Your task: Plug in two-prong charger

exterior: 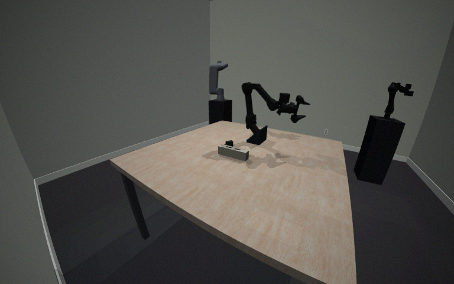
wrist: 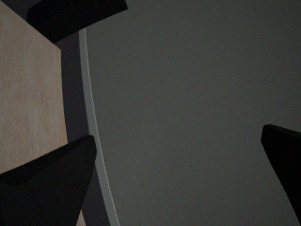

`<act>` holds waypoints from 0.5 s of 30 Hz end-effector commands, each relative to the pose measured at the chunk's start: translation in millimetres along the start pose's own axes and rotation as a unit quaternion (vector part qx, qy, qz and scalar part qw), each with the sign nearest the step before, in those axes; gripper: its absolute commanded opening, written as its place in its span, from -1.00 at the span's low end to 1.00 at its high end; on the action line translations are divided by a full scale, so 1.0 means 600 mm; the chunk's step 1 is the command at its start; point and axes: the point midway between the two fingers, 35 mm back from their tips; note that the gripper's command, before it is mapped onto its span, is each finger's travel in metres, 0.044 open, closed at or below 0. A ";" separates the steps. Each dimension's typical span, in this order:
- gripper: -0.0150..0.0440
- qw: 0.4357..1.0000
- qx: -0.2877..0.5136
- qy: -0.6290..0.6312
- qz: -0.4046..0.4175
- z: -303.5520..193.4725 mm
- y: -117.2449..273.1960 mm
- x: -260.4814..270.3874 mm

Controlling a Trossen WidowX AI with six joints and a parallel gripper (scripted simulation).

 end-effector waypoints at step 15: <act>1.00 0.935 0.179 -0.303 -0.046 -0.144 0.118 -0.024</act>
Point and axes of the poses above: the point midway between the two fingers, 35 mm back from their tips, its own y axis back along the fingers, its own x axis across the jaws, z = x × y, and after that the axes turned 1 degree about -y, right-handed
